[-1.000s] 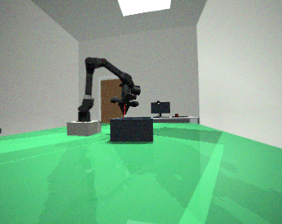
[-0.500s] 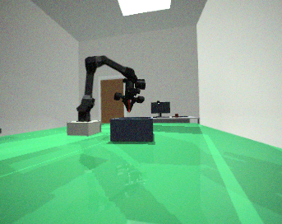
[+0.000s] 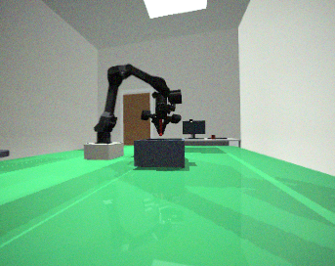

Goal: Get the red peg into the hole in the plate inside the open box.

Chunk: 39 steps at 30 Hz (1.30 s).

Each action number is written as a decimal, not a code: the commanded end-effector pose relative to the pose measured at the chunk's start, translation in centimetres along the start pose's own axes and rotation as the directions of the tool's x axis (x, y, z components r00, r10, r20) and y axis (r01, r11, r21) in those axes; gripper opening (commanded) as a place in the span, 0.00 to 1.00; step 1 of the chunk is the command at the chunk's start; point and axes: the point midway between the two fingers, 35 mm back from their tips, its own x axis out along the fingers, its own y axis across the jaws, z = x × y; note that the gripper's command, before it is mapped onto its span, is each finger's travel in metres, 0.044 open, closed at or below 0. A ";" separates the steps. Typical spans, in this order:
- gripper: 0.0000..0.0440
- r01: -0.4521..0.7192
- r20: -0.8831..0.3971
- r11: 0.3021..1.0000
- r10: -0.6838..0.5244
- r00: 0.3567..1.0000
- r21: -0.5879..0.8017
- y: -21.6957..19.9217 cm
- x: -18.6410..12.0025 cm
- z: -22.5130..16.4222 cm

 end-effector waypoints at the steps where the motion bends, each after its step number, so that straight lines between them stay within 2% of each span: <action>1: 0.00 -0.012 -0.020 1.000 0.011 1.000 -0.017 0.2 1.3 1.4; 12: 0.00 -0.040 -0.091 0.993 0.030 0.995 -0.110 0.3 4.8 2.5; 14: 0.02 -0.043 -0.110 0.991 0.029 0.994 -0.130 0.3 5.4 2.3; 22: 0.41 -0.051 -0.171 0.985 0.022 0.985 -0.166 0.3 7.4 1.9; 27: 0.42 -0.071 -0.166 0.977 0.037 0.985 -0.203 0.8 6.9 3.2; 33: 0.72 -0.096 -0.178 0.976 0.062 0.982 -0.194 2.0 6.4 4.8; 37: 0.96 -0.118 -0.203 0.975 0.079 0.976 -0.188 3.1 5.9 5.6; 38: 1.00 -0.126 -0.208 0.975 0.086 0.974 -0.186 3.4 5.8 5.8; 39: 1.00 -0.133 -0.212 0.974 0.093 0.973 -0.184 3.7 5.6 6.1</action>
